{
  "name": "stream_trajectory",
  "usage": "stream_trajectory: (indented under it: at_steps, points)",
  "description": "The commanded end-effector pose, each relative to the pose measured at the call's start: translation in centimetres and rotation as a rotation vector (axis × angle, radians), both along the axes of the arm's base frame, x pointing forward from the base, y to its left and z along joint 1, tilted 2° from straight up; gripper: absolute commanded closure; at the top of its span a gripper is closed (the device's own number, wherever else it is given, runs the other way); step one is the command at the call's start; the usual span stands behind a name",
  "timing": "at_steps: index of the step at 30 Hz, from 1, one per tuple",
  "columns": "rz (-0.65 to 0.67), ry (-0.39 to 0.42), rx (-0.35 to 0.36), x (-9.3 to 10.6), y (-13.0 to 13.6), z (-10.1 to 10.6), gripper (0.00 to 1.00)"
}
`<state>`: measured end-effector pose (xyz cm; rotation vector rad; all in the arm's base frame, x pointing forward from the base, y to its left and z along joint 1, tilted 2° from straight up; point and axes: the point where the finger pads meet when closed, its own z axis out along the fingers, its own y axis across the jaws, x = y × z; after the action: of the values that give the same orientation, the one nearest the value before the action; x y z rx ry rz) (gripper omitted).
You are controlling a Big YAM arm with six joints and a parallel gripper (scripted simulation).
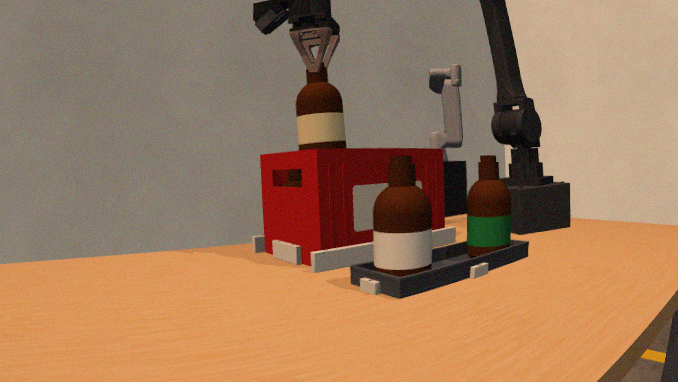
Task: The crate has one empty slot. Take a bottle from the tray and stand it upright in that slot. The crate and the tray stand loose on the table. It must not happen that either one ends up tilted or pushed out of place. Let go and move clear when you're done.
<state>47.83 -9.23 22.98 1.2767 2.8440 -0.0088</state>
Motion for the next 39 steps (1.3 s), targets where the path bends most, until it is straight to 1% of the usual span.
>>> stream_trajectory:
  at_steps: [1, 5, 9, 12, 13, 14, 15, 16, 19, 21, 23, 25, 27, 30, 32, 33, 34, 35, 39]
  points:
    - [0.000, -0.090, -0.016, 1.1, -0.9, 2.9, 1.00]
    - [0.000, -0.089, -0.015, 1.0, -0.9, 2.8, 1.00]
    - [0.000, -0.065, -0.010, 0.4, -0.8, 1.7, 1.00]
    - [0.000, -0.068, -0.011, 0.4, -0.8, 1.8, 1.00]
    - [0.000, -0.118, -0.021, 1.7, -1.1, 3.8, 1.00]
    - [0.000, -0.104, -0.018, 1.3, -1.0, 3.2, 1.00]
    - [0.000, -0.076, -0.013, 0.5, -0.8, 1.9, 1.00]
    - [0.000, -0.059, -0.009, 0.1, -0.7, 1.2, 1.00]
    - [0.000, -0.058, -0.009, -0.1, -0.7, 0.9, 1.00]
    - [0.000, -0.083, -0.014, 0.5, -0.8, 1.7, 1.00]
    - [0.000, -0.058, -0.009, -0.2, -0.7, 0.5, 1.00]
    - [0.000, -0.058, -0.010, -0.3, -0.7, 0.3, 1.00]
    - [0.000, -0.081, -0.015, 0.2, -0.8, 1.1, 1.00]
    - [0.000, -0.090, -0.016, 0.4, -0.8, 1.4, 1.00]
    - [0.000, -0.060, -0.009, -0.4, -0.6, 0.1, 1.00]
    - [0.000, -0.059, -0.010, -0.4, -0.6, 0.2, 1.00]
    - [0.000, -0.072, -0.013, -0.1, -0.7, 0.9, 1.00]
    - [0.000, -0.078, -0.014, 0.1, -0.8, 1.1, 1.00]
    - [0.000, -0.080, -0.014, 0.1, -0.8, 1.2, 1.00]
